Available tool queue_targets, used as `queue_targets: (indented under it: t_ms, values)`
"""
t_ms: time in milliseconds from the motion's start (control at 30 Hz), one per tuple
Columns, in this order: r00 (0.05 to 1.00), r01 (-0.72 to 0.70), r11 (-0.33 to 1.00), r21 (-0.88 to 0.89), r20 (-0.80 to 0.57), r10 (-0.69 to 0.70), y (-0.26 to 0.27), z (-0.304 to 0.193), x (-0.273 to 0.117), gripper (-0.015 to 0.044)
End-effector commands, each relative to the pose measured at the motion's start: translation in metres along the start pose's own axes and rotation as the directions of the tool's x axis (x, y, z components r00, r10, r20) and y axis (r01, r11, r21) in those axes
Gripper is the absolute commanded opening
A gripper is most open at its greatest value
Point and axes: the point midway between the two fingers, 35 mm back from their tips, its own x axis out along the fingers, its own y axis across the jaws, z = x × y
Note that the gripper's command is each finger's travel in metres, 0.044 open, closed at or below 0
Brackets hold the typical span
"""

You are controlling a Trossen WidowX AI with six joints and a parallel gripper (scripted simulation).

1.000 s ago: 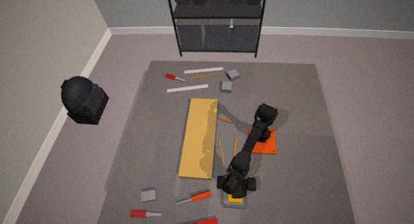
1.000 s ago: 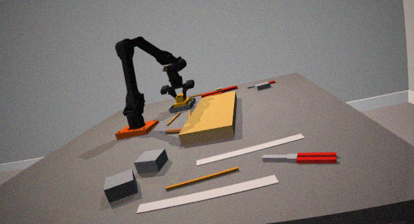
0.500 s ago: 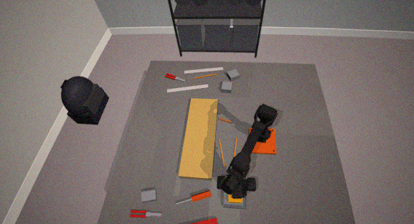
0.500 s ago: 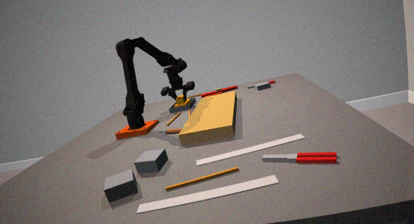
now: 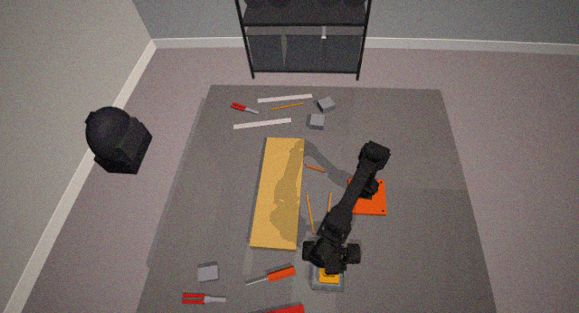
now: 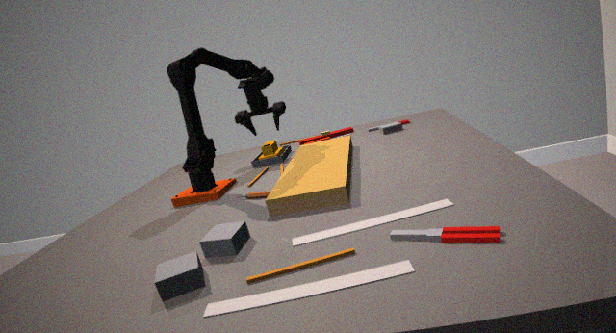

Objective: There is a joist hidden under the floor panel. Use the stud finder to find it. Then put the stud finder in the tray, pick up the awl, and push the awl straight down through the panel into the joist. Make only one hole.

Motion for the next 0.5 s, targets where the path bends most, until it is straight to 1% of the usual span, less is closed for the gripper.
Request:
queue_targets:
  t_ms: [0,33,167,333,467]
  values:
    - [1.000,0.002,1.000,-0.001,0.004,-0.002,0.002,0.004,-0.026,0.0440]
    - [1.000,0.006,1.000,0.003,0.007,-0.006,-0.001,0.002,-0.008,0.0440]
    - [0.999,0.046,0.994,0.103,-0.028,-0.043,-0.029,-0.022,-0.007,0.0440]
    - [0.987,0.136,0.938,0.320,-0.120,-0.102,-0.081,-0.083,-0.009,0.0440]
    - [0.978,0.183,0.841,0.508,-0.177,-0.107,-0.113,-0.134,-0.016,0.0440]
